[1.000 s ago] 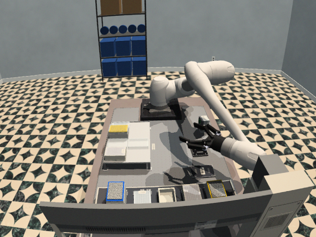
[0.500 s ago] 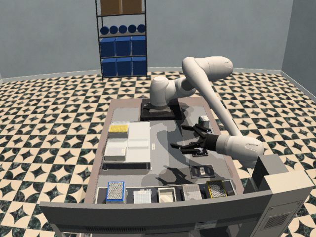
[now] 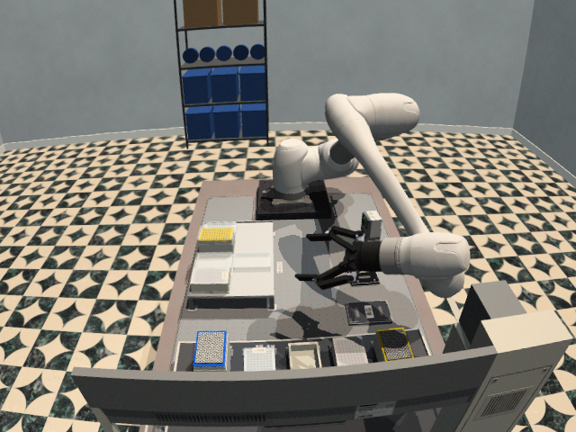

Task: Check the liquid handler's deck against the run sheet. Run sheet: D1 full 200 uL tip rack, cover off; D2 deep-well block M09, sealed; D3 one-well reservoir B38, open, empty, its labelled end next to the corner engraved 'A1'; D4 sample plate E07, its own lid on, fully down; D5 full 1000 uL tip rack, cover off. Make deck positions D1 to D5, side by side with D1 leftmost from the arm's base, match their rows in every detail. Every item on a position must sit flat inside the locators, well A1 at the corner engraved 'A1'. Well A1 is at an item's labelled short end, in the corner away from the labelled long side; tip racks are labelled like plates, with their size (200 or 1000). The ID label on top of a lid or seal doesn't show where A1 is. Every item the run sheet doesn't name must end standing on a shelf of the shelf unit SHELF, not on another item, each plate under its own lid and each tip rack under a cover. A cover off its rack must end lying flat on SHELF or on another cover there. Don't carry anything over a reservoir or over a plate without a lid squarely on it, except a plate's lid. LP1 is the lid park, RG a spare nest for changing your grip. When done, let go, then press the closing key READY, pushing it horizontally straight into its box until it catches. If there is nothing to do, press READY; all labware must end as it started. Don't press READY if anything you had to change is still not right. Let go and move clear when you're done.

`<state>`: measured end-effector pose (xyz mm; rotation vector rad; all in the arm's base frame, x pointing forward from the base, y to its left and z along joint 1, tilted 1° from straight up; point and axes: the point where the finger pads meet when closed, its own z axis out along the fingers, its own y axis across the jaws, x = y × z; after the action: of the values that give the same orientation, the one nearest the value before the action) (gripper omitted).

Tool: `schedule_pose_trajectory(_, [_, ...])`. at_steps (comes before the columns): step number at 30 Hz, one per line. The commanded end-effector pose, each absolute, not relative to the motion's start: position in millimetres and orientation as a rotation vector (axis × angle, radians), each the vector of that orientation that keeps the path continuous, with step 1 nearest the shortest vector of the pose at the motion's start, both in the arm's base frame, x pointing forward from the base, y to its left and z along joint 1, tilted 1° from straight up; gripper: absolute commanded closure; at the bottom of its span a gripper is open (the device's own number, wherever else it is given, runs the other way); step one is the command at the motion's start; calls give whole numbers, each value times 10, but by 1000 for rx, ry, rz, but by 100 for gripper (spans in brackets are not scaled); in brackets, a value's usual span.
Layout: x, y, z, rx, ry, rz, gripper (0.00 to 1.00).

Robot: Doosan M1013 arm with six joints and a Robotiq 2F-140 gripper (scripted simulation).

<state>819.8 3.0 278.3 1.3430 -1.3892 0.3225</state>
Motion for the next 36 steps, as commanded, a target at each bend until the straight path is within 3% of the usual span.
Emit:
schedule_pose_trajectory(1, [8289, -120, 2800, 1420, -1364, 317, 21])
schedule_pose_trajectory(36, [8311, -155, 2800, 2067, -1059, 248, 21])
